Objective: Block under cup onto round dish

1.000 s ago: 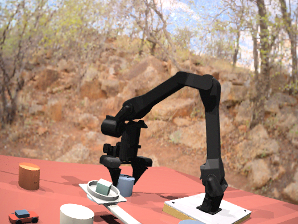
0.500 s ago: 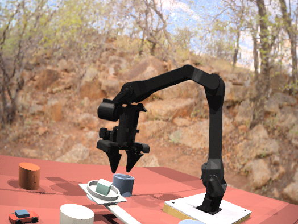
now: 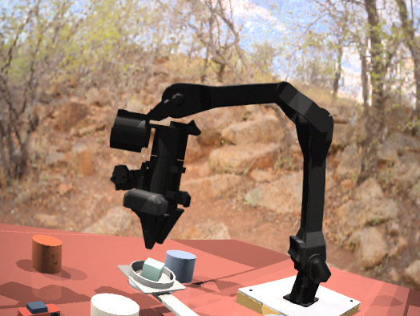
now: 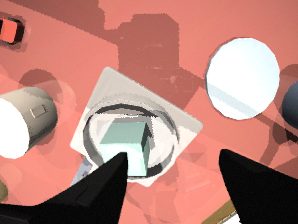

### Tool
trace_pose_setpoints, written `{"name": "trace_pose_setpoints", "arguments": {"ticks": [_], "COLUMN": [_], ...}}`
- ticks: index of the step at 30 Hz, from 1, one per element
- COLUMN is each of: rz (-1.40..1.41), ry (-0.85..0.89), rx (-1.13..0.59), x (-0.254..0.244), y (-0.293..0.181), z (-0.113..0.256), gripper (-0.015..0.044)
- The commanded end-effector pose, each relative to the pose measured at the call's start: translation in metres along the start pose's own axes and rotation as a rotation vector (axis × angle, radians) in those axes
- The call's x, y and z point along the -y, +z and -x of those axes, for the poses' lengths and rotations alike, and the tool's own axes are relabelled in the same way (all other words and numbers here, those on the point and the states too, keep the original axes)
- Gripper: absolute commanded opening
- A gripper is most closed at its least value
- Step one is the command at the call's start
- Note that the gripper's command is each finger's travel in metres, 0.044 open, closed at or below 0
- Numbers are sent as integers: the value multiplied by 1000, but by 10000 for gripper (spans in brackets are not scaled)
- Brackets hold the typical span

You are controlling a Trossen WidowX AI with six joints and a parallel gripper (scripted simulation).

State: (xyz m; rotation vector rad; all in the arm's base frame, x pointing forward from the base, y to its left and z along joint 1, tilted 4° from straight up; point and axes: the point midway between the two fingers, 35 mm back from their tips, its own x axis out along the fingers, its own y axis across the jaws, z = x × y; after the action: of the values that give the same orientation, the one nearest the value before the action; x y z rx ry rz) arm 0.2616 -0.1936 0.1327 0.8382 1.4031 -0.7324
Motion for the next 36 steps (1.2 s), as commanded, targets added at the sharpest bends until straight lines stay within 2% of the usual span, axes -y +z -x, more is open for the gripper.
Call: {"name": "trace_pose_setpoints", "arguments": {"ticks": [1, 36], "rz": [78, 78], "ry": [8, 8], "rx": [-1, -1], "x": [-32, -32], "y": [-13, -13], "z": [9, -42], "gripper": [260, 260]}}
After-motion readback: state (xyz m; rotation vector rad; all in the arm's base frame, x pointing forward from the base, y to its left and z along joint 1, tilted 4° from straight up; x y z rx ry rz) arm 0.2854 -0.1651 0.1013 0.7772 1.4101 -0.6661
